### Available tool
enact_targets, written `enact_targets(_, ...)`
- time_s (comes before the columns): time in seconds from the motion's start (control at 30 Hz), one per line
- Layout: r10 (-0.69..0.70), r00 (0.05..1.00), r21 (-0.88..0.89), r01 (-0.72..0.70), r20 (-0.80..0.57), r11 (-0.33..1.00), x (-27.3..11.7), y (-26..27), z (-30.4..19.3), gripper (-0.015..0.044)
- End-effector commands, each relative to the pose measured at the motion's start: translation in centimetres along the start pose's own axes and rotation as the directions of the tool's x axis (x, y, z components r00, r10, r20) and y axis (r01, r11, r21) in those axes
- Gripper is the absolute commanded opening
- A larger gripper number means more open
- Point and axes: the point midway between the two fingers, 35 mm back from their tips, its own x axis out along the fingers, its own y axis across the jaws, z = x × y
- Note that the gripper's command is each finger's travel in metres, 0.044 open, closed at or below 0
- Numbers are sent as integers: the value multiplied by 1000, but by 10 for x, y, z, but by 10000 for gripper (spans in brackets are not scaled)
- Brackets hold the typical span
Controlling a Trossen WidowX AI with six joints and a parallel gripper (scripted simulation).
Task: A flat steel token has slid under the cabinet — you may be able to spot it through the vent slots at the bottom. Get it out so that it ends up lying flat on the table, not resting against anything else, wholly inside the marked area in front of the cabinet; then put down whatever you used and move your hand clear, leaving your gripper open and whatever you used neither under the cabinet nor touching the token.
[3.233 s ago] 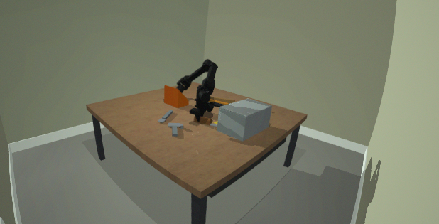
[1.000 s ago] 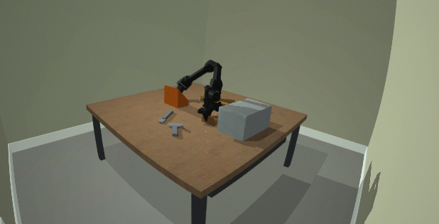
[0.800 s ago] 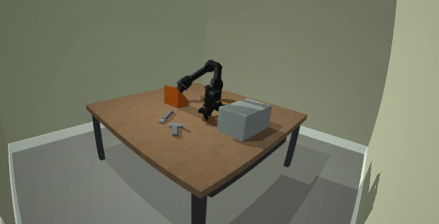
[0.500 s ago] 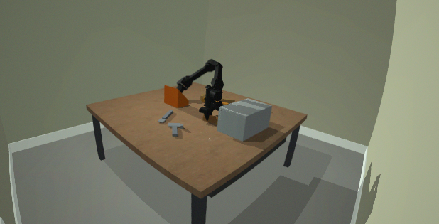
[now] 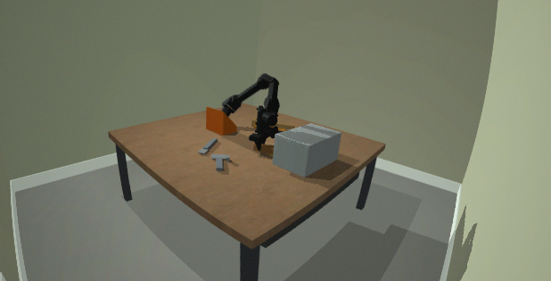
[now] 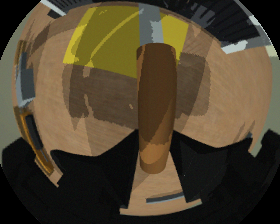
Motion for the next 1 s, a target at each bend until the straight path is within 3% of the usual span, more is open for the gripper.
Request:
enact_targets(0.0, 4, 1000, 0, -4, 1, 1000, 1, 0, -6, 0)
enact_targets(0.97, 3, 1000, 1, -3, -1, 1000, 1, -1, -41, 0)
